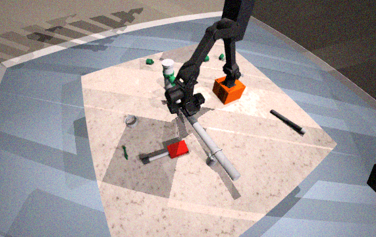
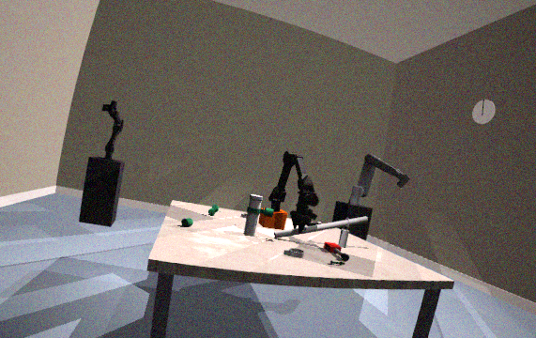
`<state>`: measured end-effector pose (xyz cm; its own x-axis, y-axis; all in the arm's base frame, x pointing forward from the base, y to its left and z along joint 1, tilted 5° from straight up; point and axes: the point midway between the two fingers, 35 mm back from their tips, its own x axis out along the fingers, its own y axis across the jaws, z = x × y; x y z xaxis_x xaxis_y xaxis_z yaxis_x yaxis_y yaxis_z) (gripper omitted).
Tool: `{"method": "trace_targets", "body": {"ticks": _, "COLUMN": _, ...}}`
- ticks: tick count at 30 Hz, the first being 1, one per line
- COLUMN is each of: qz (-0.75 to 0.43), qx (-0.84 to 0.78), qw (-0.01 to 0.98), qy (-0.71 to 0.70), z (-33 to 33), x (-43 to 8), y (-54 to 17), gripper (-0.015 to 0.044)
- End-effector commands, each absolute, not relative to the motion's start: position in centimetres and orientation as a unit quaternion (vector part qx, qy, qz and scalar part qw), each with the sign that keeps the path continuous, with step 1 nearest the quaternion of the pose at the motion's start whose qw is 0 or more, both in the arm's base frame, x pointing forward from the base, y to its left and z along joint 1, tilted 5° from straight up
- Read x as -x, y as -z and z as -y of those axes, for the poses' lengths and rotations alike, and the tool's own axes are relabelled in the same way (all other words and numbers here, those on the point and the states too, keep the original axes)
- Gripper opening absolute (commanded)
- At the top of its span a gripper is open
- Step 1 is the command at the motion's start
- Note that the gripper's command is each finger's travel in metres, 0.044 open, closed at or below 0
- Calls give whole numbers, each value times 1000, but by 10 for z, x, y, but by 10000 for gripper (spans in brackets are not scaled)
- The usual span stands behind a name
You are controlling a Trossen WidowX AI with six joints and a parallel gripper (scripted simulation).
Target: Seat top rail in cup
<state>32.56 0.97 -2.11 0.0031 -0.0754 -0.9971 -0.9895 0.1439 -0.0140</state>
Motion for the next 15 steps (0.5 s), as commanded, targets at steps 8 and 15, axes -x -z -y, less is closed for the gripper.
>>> {"method": "trace_targets", "body": {"ticks": 8, "qz": -551, "qx": 482, "qw": 516, "qy": -444, "z": -8, "x": -323, "y": 41, "gripper": 440}}
{"method": "trace_targets", "body": {"ticks": 15, "qz": -551, "qx": 482, "qw": 516, "qy": -444, "z": -8, "x": -323, "y": 44, "gripper": 361}}
